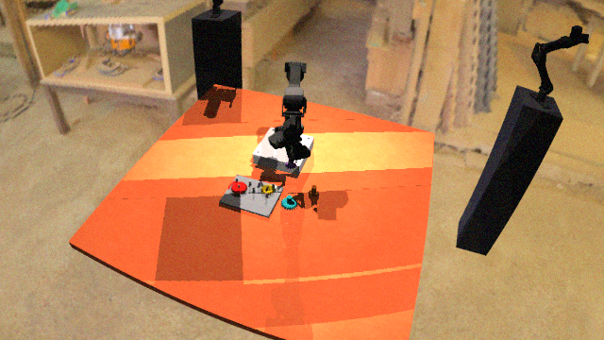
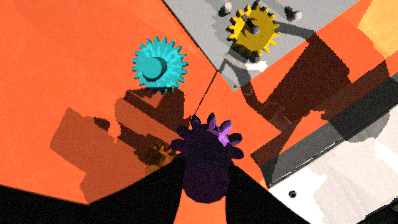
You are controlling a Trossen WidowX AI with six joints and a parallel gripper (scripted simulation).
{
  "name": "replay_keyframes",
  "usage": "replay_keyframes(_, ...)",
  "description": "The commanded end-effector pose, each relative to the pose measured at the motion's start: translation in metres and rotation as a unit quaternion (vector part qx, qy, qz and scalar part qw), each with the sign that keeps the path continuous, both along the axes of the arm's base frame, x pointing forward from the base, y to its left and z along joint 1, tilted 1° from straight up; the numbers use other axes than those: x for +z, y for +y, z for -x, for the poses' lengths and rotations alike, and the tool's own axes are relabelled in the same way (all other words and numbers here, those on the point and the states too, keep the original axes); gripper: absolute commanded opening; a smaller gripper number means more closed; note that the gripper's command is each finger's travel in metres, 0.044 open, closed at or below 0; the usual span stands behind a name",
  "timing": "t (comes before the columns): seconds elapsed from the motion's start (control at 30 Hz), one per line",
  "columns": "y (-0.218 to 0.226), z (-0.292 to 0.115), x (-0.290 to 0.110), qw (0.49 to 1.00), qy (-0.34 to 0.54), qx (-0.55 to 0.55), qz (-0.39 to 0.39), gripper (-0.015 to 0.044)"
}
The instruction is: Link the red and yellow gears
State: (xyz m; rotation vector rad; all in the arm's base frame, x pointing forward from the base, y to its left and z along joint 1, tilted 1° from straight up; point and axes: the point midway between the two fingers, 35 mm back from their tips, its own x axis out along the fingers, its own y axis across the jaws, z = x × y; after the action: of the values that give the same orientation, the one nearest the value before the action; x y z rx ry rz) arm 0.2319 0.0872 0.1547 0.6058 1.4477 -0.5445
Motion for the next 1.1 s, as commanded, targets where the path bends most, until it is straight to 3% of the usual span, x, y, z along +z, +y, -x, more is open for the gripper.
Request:
replay_keyframes(0.0,-0.006,-0.003,-0.008,1.000,0.008,0.002,0.003,0.0000)
replay_keyframes(1.07,-0.061,-0.031,-0.036,1.000,0.007,0.002,0.006,0.0000)
